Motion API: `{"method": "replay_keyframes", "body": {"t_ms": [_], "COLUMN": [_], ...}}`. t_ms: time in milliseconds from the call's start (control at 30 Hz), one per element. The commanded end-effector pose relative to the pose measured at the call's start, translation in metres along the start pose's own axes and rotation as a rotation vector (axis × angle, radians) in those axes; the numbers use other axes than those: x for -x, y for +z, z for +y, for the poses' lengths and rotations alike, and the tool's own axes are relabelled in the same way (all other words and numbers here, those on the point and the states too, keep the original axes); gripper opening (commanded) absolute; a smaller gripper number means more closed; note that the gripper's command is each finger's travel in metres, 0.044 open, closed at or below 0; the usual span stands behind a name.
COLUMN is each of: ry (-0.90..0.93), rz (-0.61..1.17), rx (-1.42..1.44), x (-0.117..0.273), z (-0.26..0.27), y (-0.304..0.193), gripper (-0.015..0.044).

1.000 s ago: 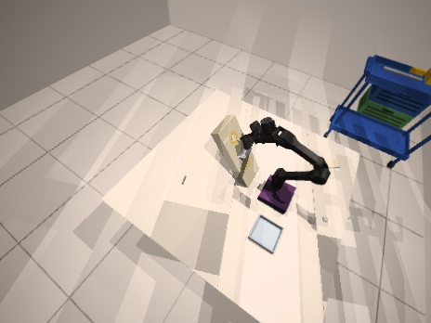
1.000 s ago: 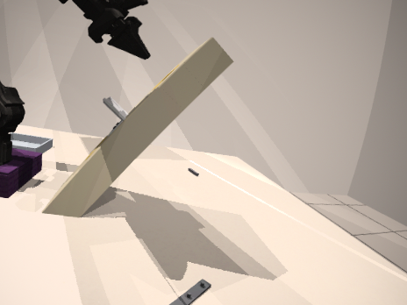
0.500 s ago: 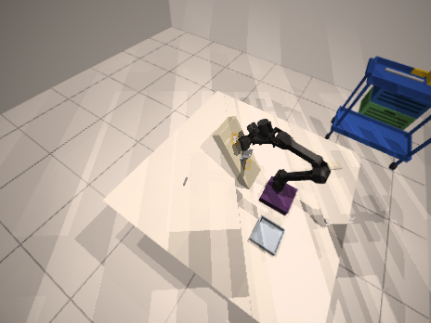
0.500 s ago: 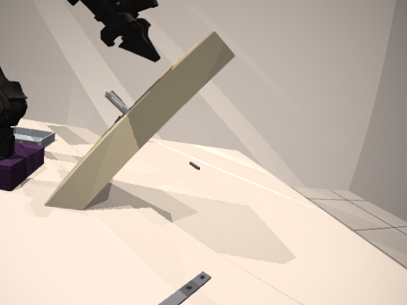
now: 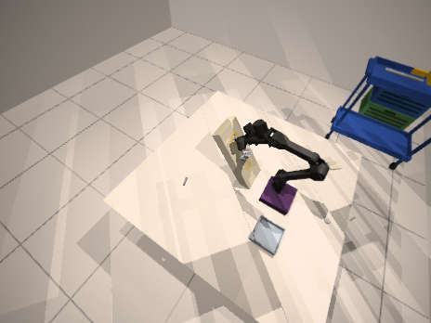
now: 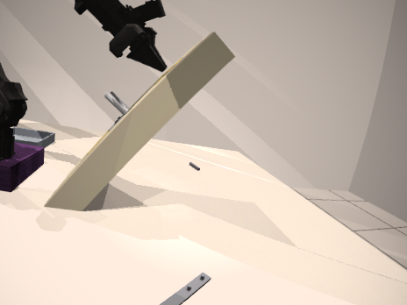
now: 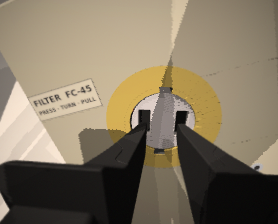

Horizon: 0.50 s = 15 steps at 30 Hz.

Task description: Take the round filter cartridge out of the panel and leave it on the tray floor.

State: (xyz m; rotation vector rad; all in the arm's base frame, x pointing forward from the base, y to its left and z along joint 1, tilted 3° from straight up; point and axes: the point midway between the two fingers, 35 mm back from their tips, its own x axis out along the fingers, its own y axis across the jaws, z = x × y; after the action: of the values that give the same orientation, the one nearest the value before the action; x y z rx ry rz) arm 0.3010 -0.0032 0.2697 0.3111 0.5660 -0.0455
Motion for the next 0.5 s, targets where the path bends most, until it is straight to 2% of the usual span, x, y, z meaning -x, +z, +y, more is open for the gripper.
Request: {"method": "replay_keyframes", "body": {"t_ms": [0, 467], "ry": [-0.004, -0.004], "rz": [-0.003, -0.003], "rx": [-0.004, -0.004], "x": [-0.0024, -0.0024], "z": [-0.0007, -0.0009], "y": [0.0001, 0.0015], "gripper": [0.0099, 0.0099]}}
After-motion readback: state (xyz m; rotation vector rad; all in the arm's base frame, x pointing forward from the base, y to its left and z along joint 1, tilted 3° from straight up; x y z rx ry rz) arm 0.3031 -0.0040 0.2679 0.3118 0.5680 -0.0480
